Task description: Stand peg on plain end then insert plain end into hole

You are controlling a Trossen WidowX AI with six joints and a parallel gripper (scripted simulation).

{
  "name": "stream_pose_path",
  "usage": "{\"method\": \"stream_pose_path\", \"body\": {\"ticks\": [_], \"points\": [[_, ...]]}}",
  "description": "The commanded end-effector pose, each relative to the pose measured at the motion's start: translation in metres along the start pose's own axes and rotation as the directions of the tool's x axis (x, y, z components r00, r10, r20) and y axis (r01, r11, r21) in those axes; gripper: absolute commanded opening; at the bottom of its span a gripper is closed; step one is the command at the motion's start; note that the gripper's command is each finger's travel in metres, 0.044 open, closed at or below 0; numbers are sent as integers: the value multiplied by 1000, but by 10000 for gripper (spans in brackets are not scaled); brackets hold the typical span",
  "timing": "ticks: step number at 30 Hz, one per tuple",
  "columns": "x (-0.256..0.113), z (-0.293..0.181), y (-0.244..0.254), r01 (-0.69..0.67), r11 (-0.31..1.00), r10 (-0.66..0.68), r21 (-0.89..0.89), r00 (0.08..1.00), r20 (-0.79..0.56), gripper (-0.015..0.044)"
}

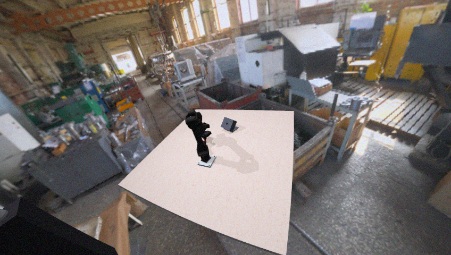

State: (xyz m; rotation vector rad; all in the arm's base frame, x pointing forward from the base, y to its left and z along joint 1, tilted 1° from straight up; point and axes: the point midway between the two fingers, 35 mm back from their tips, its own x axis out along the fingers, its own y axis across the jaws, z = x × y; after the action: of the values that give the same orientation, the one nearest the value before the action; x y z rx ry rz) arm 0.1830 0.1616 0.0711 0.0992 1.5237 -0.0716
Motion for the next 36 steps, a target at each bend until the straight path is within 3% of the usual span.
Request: {"method": "stream_pose_path", "body": {"ticks": [1,5,13,36], "points": [[0,0,0,0,1000,0,0,1000,0,46],[0,0,0,0,1000,0,0,1000,0,0],[-6,1,1,-1,1000,1,0,1000,-1,0],[-80,5,2,-3,1000,3,-4,1000,-5,0]]}}
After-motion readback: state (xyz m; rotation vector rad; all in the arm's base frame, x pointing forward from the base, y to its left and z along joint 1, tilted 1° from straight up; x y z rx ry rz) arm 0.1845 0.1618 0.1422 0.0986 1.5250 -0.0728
